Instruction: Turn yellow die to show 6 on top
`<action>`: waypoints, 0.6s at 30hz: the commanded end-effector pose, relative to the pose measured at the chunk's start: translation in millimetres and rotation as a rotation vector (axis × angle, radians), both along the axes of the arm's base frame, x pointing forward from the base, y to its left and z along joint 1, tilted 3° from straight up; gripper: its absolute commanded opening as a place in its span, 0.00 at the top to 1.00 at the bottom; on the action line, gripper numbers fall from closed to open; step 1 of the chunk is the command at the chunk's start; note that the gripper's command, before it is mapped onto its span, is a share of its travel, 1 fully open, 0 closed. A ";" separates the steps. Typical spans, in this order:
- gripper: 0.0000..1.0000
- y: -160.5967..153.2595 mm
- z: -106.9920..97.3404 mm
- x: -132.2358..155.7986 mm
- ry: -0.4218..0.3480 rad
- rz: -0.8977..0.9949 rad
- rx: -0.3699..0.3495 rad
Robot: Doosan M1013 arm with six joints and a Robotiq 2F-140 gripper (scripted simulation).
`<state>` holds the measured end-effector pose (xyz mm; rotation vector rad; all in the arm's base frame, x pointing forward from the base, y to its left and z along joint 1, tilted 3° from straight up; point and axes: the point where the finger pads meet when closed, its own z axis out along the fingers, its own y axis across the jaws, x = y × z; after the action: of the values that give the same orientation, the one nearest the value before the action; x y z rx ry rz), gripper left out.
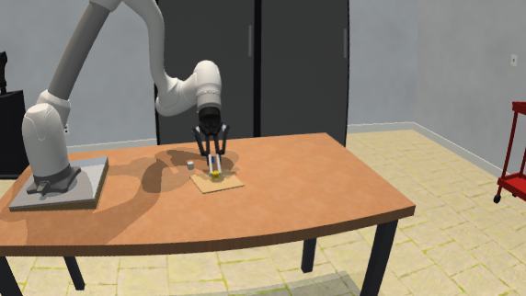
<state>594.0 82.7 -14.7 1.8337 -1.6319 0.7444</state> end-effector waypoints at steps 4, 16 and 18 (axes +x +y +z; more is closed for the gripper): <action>0.91 0.5 13.9 0.7 0.000 0.000 0.000; 0.91 2.1 58.1 2.7 0.000 0.000 0.000; 0.91 2.1 58.1 2.7 0.000 0.000 0.000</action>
<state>596.6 84.7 41.1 1.8337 -1.6319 0.7444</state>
